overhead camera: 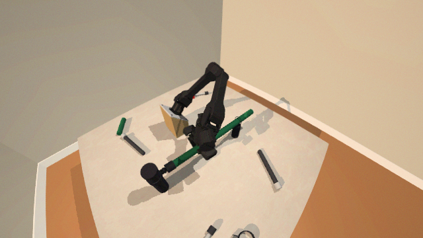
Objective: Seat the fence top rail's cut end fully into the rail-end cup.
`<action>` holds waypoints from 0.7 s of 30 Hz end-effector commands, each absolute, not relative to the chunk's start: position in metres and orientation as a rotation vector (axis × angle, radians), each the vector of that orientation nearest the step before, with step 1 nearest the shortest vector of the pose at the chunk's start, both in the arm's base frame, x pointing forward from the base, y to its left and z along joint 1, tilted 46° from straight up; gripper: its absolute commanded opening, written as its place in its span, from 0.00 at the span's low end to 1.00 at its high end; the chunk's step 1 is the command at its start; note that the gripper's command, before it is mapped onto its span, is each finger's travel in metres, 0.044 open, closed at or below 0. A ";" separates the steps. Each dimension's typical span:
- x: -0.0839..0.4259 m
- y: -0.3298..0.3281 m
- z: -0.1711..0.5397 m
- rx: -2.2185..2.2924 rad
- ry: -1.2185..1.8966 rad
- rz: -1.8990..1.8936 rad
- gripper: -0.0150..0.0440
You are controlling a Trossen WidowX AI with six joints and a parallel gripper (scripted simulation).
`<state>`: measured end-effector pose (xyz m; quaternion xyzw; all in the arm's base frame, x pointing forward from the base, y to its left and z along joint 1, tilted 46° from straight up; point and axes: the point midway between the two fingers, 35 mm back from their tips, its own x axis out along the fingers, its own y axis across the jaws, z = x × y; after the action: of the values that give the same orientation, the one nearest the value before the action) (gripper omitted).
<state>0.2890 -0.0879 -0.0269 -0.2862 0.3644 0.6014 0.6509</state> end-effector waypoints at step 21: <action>0.289 -0.094 -0.029 -0.651 0.828 1.365 0.25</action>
<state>0.2886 -0.0866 -0.0289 -0.2814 0.3614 0.6050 0.6513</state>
